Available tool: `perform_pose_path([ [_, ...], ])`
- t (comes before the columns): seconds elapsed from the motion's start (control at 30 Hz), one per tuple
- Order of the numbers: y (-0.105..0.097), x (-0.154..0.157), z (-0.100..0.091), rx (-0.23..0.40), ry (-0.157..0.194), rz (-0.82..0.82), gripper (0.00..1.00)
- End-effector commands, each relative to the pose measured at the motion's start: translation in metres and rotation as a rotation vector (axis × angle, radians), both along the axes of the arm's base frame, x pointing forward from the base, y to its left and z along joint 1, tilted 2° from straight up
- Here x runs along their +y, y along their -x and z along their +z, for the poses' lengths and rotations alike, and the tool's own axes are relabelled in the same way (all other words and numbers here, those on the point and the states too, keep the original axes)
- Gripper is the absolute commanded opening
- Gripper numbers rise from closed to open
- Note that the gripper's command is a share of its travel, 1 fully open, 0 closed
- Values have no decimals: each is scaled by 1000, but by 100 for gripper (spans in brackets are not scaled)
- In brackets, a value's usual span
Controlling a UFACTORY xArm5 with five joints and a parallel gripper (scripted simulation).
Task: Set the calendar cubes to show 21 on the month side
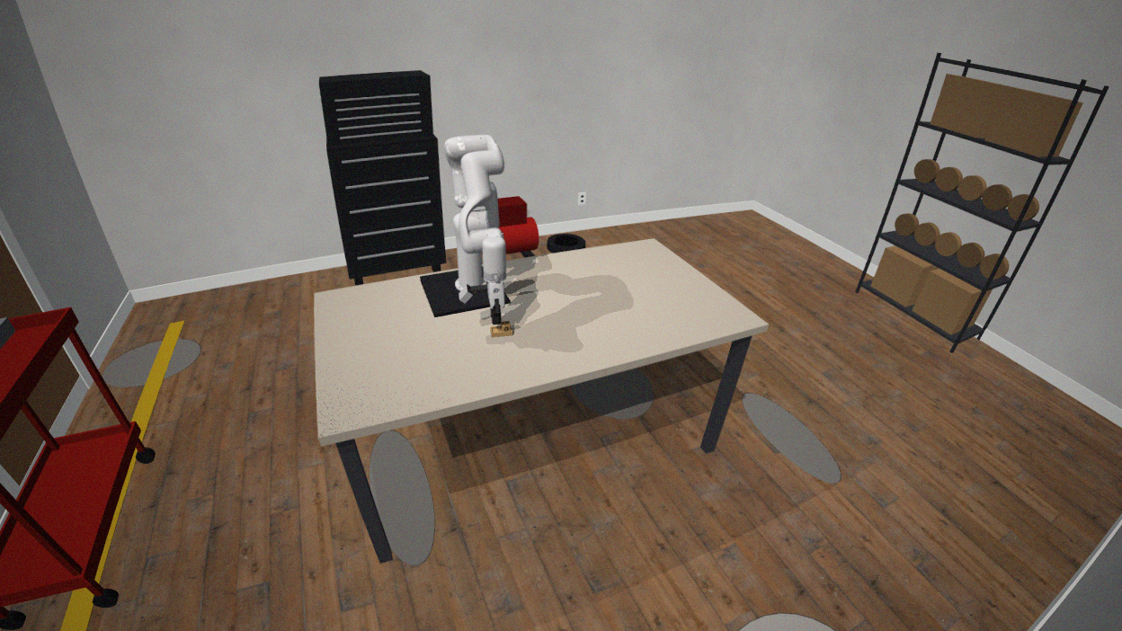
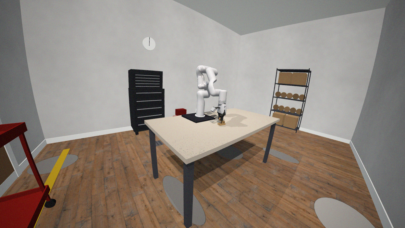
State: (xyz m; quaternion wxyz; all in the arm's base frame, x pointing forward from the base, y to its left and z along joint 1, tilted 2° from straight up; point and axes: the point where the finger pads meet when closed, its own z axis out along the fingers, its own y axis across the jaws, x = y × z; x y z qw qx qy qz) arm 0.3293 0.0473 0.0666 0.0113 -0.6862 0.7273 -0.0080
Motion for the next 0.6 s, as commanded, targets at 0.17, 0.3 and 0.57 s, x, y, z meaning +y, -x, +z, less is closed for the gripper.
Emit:
perform_pose_path([
  [0.17, -1, 0, 1, -3, 0, 0, 27],
  [0.3, -1, 0, 1, -3, 0, 0, 27],
  [0.57, -1, 0, -2, -3, 0, 0, 27],
])
